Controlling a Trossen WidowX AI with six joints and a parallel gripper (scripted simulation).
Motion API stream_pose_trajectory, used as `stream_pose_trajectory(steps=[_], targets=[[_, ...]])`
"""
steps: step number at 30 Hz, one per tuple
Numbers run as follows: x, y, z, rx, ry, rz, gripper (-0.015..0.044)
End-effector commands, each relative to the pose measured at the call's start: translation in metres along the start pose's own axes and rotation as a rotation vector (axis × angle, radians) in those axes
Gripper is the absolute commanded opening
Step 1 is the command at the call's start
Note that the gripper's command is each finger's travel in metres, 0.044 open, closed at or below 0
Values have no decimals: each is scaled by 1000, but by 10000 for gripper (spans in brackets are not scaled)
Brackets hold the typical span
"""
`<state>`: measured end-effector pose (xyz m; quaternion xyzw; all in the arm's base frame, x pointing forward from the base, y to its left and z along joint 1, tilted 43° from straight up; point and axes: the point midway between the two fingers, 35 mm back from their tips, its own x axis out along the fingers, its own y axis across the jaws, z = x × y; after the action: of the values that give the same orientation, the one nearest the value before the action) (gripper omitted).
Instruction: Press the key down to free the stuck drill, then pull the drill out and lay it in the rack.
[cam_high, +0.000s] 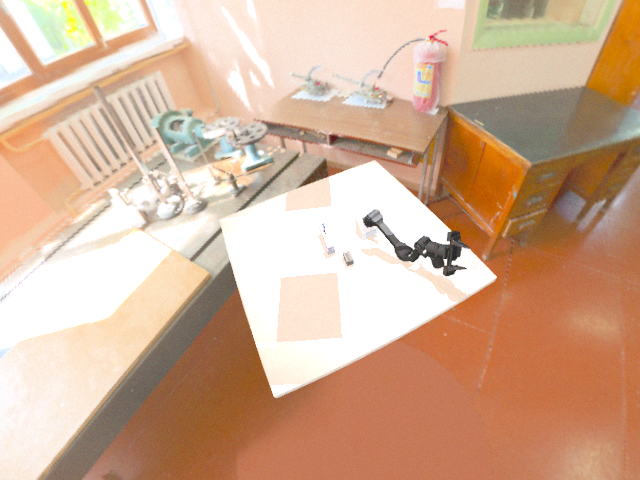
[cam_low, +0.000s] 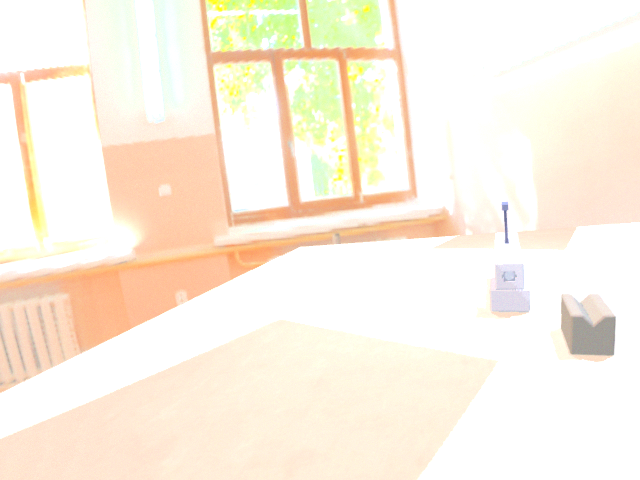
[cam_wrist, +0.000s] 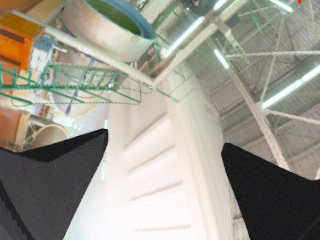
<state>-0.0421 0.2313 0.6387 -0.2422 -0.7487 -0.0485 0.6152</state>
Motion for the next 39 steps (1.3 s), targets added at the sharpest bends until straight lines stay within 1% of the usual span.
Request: stream_pose_trajectory(steps=[1,10,12,15,20,25,29,34,39], targets=[[0,0,0,0,0,0,374],[0,-4,-2,3,8,-11,137],[0,-17,-10,13,30,-46,85],[-2,-52,-30,41,89,-138,6],[-14,-117,-71,115,205,-314,0],[-40,-182,-120,230,332,-505,0],[-70,-228,-161,324,426,-663,0],[-122,-279,-211,433,524,-873,0],[-161,-305,-240,493,577,-1007,0]])
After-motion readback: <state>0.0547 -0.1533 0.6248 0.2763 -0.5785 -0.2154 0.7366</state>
